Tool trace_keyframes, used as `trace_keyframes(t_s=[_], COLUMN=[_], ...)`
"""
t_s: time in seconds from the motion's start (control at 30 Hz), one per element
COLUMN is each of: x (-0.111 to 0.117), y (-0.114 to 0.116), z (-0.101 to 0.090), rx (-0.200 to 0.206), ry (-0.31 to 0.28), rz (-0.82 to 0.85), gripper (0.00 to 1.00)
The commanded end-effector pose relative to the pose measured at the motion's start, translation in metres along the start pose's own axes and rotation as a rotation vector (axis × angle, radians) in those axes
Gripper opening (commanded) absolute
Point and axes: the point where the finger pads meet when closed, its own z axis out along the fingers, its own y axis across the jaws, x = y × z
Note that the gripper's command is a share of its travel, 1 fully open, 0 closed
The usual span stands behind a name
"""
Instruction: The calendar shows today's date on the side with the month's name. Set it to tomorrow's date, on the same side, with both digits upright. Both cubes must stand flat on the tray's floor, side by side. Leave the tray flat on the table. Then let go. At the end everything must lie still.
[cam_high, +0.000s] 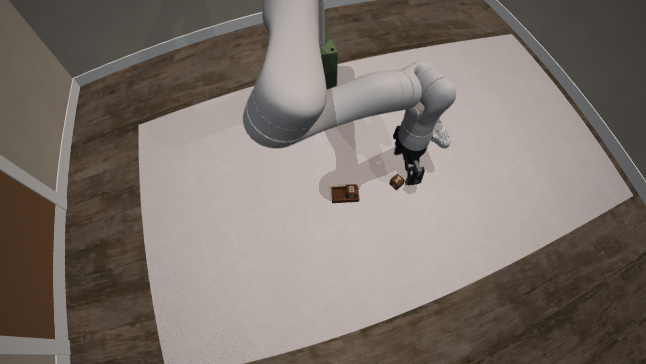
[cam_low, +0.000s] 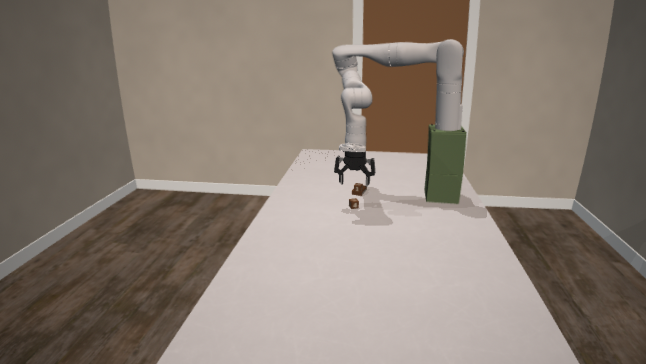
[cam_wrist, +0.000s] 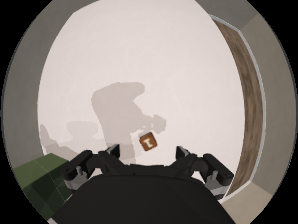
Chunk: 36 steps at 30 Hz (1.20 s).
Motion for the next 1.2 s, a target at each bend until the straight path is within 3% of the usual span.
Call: trace_keyframes(t_s=[0.0, 0.27, 0.77, 0.83, 1.17], x=[0.0008, 0.002, 0.0042, 0.0042, 0.0045], y=[-0.0014, -0.0018, -0.0021, -0.0021, -0.0017], z=[0.0004, -0.0001, -0.0019, -0.0019, -0.0035], rx=[0.003, 0.003, 0.002, 0.002, 0.003], ry=[0.002, 0.003, 0.005, 0.005, 0.006], rz=[0.058, 0.24, 0.774, 0.774, 1.164], gripper=[1.0, 1.0, 1.0, 1.0, 1.0])
